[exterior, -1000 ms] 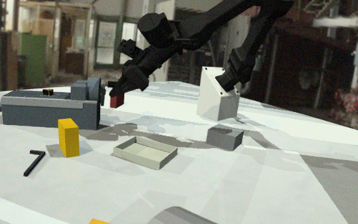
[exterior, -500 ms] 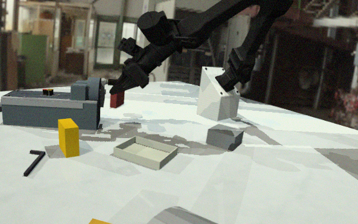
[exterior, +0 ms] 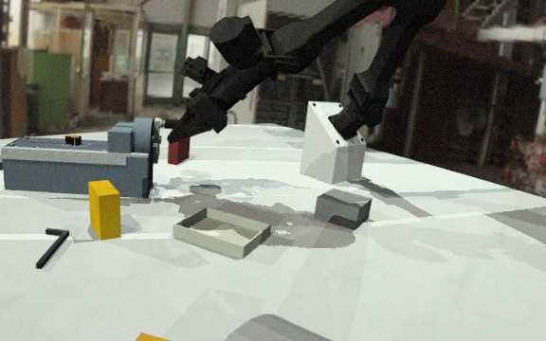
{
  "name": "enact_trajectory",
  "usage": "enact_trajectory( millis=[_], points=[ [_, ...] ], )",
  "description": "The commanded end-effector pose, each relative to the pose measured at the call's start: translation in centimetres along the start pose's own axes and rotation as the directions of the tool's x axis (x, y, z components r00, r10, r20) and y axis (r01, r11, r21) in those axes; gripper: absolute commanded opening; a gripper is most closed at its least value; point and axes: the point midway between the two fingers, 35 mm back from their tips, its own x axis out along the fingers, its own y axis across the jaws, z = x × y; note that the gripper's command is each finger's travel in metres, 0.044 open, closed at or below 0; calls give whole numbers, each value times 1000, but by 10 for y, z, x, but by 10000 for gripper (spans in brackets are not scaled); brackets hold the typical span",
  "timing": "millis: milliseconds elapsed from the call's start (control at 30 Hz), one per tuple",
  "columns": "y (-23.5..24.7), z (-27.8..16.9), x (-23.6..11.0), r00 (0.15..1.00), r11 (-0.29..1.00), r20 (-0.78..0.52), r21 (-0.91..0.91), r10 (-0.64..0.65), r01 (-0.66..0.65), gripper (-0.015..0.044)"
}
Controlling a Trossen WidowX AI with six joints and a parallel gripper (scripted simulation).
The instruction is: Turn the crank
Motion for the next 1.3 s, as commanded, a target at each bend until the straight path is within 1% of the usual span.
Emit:
enact_trajectory(
  millis=[0,1267],
  points=[
    [-9,1,-2,1000,1000,7,11,-17,17,0],
    [-15,0,0,1000,1000,7,11,-17,17,0]
  ],
)
